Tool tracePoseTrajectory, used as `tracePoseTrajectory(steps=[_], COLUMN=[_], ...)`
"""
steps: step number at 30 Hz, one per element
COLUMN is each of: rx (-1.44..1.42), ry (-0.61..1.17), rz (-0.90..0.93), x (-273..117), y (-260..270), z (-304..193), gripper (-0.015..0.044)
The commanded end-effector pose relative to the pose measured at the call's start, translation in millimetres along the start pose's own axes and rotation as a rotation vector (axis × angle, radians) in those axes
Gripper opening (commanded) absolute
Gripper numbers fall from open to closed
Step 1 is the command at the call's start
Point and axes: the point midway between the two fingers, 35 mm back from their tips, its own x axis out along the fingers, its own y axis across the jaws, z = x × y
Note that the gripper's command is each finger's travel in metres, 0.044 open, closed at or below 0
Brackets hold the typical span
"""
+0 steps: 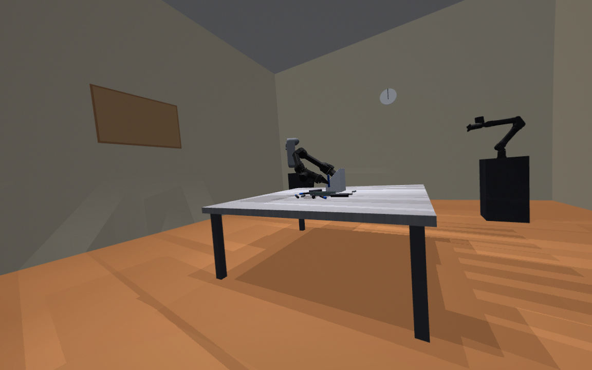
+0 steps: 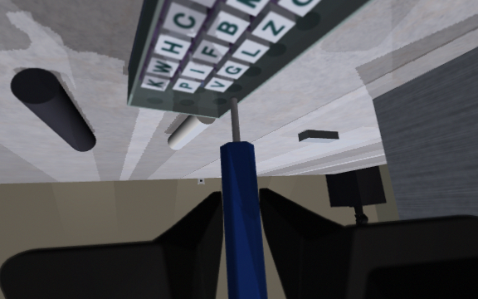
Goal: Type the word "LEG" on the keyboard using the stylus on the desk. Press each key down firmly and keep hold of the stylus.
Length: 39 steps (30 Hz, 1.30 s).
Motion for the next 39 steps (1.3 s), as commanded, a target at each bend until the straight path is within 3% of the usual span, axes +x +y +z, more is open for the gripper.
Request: tracePoseTrajectory(steps=[1, 39], rx=[-0.006, -0.006], ry=[-0.004, -0.004], rz=[-0.001, -0.001], x=[1, 10], y=[0, 0], z=[1, 17], gripper=[0.0081, 0.0081])
